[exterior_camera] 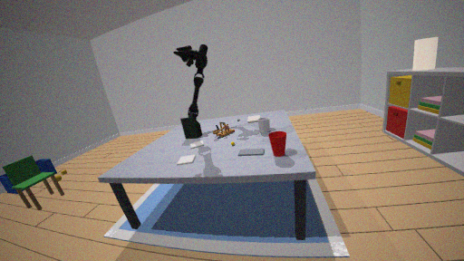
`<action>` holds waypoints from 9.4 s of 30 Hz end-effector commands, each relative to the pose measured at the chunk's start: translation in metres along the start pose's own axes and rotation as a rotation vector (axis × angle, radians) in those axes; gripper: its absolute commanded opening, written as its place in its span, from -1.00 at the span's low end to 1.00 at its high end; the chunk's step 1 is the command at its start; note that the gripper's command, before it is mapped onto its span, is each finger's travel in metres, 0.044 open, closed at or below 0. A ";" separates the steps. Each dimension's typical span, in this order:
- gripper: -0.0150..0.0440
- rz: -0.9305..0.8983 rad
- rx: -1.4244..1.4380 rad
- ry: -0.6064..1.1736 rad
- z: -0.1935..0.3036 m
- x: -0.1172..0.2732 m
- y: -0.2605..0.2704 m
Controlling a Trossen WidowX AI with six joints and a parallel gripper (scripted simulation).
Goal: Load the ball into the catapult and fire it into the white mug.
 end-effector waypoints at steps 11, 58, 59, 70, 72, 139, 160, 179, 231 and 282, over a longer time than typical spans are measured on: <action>1.00 0.037 0.284 0.162 0.012 0.021 -0.014; 1.00 -0.107 1.609 1.081 0.008 0.161 -0.101; 1.00 -0.116 1.634 1.103 0.006 0.165 -0.102; 1.00 -0.245 1.892 1.361 -0.014 0.201 -0.122; 1.00 -0.271 1.933 1.409 -0.019 0.208 -0.125; 1.00 -2.162 1.335 3.369 -0.286 0.363 -0.130; 1.00 -2.595 -0.224 3.431 -0.375 0.378 -0.080; 1.00 -2.593 -0.239 3.429 -0.413 0.396 -0.103; -0.18 -2.612 -0.245 3.414 -0.451 0.416 -0.127; -0.49 -0.603 1.083 4.011 -0.382 0.422 -0.136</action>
Point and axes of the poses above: the point midway between the two fingers, 35 mm back from their tips, its own x axis back along the fingers, its own y axis across the jaws, z = x × y, the point moved 3 cm from there along x, back along the fingers, and after that the axes turned 7 degrees about x, right-handed, at the moved point
